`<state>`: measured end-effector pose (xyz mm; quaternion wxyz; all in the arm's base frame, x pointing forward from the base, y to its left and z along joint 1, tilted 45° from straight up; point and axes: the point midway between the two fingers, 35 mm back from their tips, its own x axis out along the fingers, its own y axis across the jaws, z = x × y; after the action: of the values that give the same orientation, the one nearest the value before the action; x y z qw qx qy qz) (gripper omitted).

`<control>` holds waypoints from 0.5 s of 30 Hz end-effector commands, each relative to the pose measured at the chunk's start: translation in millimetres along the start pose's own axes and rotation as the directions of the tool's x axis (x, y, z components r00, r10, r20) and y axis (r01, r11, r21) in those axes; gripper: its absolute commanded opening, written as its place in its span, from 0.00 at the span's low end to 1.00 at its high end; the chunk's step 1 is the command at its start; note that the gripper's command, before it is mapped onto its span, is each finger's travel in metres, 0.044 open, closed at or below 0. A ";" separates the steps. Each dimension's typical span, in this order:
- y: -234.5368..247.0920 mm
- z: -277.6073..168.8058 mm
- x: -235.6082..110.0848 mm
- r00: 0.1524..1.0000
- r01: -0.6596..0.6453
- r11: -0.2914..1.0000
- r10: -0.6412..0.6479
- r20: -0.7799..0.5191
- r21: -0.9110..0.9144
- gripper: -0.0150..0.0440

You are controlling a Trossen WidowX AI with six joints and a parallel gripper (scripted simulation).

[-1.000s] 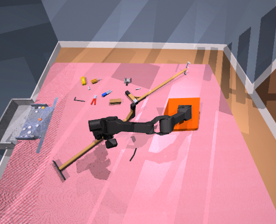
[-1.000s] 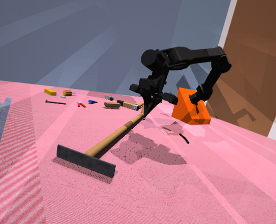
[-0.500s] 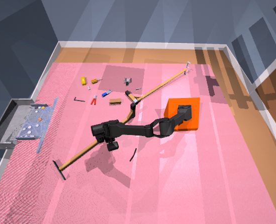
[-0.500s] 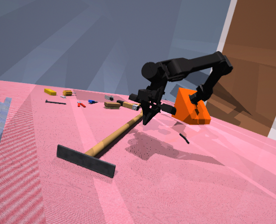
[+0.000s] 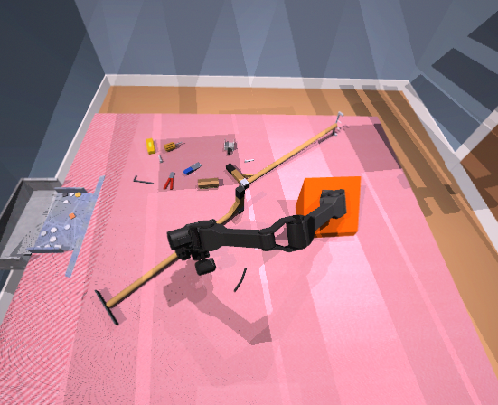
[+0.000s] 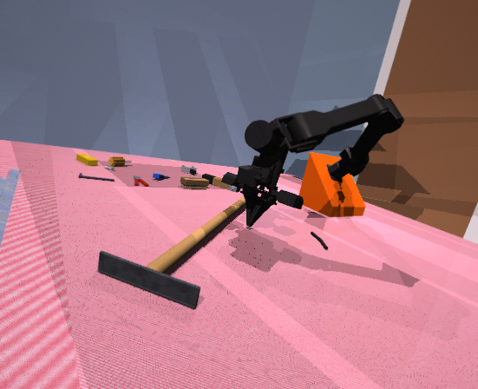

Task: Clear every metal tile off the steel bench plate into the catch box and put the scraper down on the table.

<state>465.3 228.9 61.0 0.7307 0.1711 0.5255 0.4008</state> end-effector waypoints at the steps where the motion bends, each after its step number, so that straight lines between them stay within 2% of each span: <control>1: -5.2 2.0 1.1 1.000 0.006 1.000 -0.006 0.000 0.004 0.25; 15: -17.3 8.8 2.4 1.000 0.007 1.000 -0.007 0.000 0.004 0.25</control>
<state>476.5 223.2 52.8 0.7309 0.1719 0.5285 0.3962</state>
